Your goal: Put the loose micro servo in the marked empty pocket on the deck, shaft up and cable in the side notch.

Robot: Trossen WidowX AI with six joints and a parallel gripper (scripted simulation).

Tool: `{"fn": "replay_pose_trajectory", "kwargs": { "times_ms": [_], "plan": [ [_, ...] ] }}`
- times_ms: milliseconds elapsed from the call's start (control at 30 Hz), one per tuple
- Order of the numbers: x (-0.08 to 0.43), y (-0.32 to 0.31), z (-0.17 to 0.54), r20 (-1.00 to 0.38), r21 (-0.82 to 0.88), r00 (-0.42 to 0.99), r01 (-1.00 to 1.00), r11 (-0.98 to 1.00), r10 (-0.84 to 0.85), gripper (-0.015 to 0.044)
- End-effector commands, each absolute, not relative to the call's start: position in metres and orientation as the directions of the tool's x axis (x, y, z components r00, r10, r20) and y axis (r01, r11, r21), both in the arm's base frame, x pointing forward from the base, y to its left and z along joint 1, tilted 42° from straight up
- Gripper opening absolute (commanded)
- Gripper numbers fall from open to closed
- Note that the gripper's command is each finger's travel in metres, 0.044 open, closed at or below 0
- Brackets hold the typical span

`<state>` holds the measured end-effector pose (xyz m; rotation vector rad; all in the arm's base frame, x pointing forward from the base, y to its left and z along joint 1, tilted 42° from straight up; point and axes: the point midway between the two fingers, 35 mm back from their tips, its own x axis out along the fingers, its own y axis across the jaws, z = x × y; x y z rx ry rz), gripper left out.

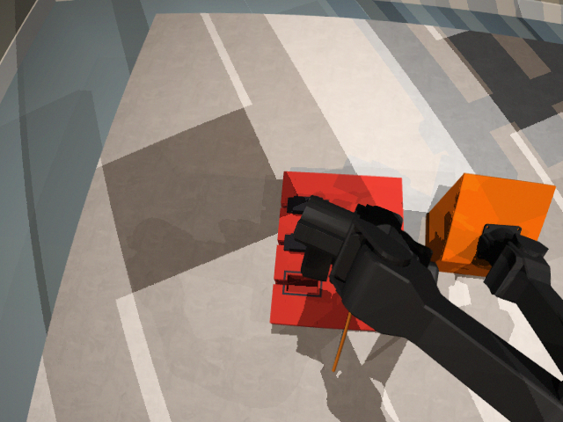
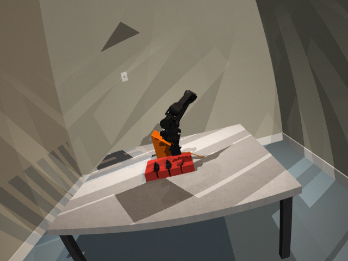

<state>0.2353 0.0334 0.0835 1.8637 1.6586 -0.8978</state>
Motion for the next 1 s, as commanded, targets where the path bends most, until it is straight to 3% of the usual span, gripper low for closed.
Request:
{"fn": "replay_pose_trajectory", "kwargs": {
  "times_ms": [0,433,967],
  "plan": [
    [0.2355,0.0339,0.0844,-0.74,-0.169,0.05,0.951,-0.257,0.671,0.0],
    [0.2355,0.0339,0.0844,-0.74,-0.436,0.05,0.724,-0.534,0.671,0.0],
    [0.2355,0.0338,0.0844,-0.74,-0.641,0.049,0.254,-0.725,0.671,0.0]
  ]
}}
